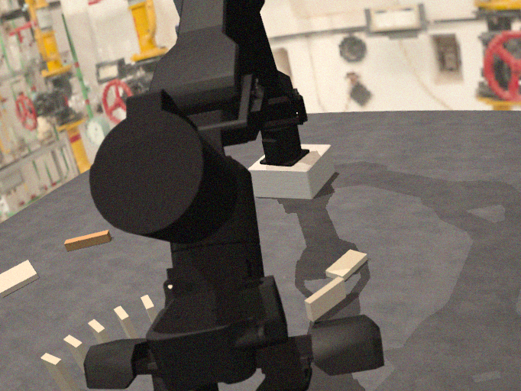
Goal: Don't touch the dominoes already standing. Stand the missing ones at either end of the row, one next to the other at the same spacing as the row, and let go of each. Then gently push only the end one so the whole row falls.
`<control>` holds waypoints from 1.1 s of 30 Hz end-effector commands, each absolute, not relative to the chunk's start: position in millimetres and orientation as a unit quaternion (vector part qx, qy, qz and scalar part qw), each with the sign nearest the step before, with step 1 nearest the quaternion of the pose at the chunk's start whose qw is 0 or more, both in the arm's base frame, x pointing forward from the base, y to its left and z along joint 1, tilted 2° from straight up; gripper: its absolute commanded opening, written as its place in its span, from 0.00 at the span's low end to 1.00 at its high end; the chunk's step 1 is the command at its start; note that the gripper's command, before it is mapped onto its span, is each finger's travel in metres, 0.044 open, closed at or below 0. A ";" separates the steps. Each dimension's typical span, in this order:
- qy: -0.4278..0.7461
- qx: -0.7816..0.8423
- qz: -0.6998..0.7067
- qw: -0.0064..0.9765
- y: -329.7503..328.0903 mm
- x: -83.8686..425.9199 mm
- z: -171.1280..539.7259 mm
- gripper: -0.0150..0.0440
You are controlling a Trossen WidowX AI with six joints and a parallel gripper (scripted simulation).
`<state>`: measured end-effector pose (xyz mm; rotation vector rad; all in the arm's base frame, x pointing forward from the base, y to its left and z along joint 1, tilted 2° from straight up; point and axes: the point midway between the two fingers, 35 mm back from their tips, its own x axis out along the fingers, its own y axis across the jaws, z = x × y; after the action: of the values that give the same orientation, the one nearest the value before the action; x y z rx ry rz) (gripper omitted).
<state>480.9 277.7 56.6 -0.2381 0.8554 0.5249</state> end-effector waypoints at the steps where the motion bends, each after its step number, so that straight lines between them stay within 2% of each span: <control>1: 0.389 -0.105 0.255 0.879 278.5 481.5 56.5 0.44; 33: 0.217 -0.055 0.274 0.935 266.5 460.8 53.2 0.44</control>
<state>464.7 268.1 49.7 -0.1259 0.4777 0.5556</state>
